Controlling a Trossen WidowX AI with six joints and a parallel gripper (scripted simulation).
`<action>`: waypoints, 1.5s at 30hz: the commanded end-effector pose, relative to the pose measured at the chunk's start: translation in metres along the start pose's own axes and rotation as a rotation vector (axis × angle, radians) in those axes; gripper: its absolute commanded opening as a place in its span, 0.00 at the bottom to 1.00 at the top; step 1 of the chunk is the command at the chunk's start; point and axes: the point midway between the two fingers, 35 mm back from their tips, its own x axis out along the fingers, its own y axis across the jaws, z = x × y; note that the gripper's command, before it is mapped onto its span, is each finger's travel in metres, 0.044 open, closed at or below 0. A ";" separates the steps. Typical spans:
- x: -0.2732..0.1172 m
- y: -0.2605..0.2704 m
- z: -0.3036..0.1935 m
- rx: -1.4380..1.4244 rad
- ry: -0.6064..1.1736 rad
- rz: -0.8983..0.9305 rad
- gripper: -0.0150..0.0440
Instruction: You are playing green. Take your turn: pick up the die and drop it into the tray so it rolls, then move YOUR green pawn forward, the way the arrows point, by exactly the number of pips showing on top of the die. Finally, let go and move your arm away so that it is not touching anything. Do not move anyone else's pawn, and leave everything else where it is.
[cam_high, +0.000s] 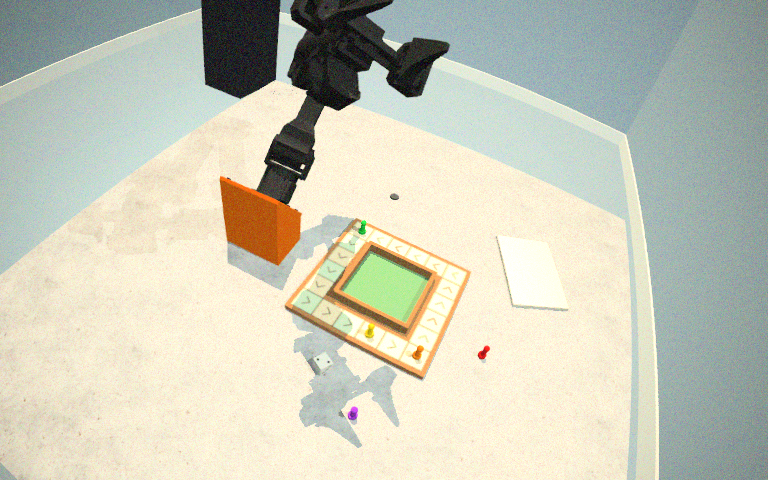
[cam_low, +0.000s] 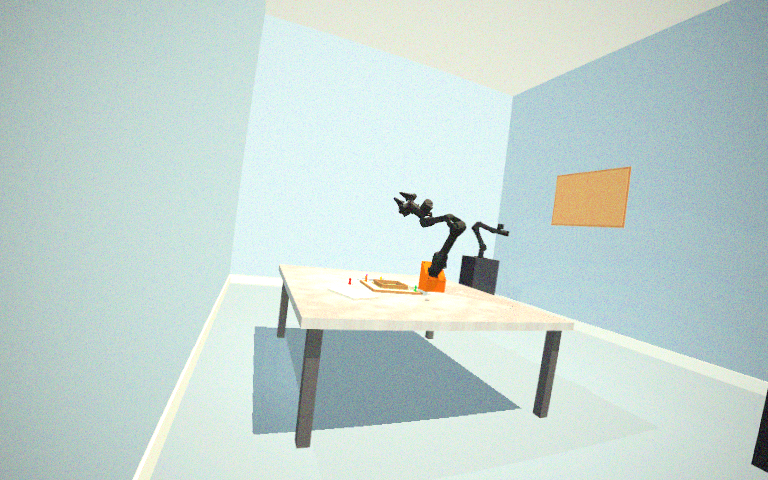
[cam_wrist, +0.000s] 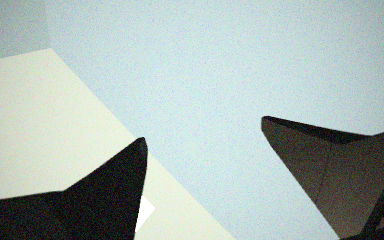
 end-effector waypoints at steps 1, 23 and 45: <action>0.001 0.000 0.003 0.018 -0.010 -0.001 0.89; -0.002 -0.091 0.269 1.731 -1.059 0.693 0.72; -0.159 -0.179 0.365 1.691 -0.930 2.918 0.72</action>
